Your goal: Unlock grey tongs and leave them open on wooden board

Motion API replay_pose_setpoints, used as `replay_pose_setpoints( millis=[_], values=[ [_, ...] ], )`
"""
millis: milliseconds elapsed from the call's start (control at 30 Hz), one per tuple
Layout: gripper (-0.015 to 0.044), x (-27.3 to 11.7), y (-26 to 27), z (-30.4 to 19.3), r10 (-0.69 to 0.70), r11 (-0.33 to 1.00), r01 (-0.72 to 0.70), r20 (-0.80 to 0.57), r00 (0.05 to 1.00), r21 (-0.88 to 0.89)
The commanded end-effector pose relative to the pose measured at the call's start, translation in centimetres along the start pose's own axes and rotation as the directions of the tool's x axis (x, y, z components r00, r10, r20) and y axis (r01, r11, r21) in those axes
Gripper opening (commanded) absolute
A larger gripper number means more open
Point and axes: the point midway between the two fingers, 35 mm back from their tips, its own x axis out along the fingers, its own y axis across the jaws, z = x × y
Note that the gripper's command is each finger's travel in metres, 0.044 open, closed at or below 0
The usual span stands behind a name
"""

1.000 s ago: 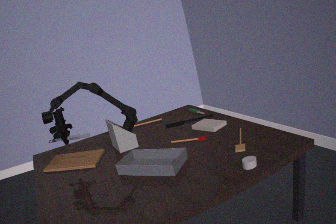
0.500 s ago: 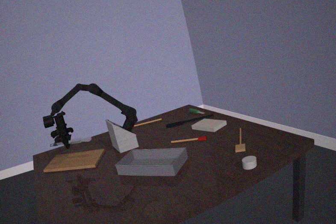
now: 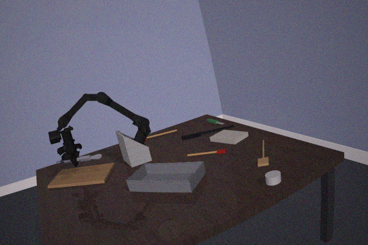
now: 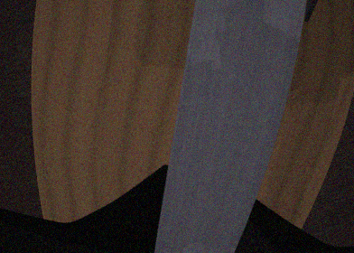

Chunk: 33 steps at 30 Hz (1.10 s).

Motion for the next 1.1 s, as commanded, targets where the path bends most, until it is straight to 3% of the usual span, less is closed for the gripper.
replay_pose_setpoints(
  millis=[0, 500, 1067],
  values=[
    [-0.015, 0.6, -0.1, 0.0, -0.004, 1.0, 0.004, 0.002, 1.0, -0.004],
    [-0.015, 2.4, -0.2, -0.3, -0.004, 1.0, 0.004, 0.002, 1.0, -0.004],
    [0.0296, 2.3, -0.1, -0.4, -0.001, 1.0, 0.001, -0.003, 1.0, 0.0]
  ],
)
